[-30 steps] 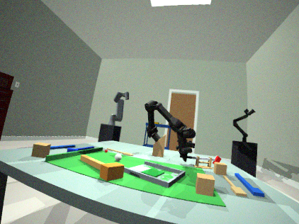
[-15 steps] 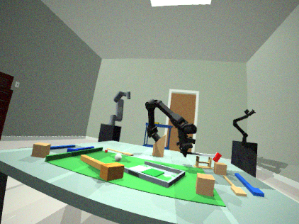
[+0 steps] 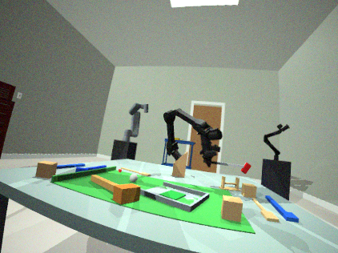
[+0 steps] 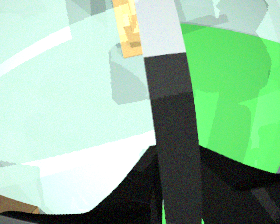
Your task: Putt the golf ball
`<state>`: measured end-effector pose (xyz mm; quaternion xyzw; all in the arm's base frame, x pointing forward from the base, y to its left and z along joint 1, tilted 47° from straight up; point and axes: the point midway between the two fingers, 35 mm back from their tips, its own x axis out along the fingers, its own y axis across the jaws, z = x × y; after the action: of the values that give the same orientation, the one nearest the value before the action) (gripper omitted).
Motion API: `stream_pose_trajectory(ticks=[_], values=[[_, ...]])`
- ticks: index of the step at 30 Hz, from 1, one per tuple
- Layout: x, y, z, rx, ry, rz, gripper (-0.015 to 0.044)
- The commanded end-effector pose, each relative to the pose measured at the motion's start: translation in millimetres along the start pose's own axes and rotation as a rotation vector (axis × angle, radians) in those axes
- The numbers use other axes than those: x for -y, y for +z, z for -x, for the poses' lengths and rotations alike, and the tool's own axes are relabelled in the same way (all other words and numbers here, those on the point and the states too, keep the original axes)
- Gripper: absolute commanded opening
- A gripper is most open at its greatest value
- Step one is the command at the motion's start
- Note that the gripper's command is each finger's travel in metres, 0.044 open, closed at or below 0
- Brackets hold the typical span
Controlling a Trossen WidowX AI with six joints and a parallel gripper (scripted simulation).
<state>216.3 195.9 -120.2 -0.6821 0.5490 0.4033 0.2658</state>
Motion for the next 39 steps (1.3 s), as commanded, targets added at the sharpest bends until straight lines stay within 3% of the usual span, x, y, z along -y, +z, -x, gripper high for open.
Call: stream_pose_trajectory(ticks=[1, 20, 39], values=[[7.7, -18.2, 14.4, 0.003, -0.02, -0.118, 0.0], [12.7, -124.8, 60.8, -0.036, -0.069, -0.729, 0.0], [-17.6, -229.2, 90.0, -0.082, -0.141, -1.352, 0.0]])
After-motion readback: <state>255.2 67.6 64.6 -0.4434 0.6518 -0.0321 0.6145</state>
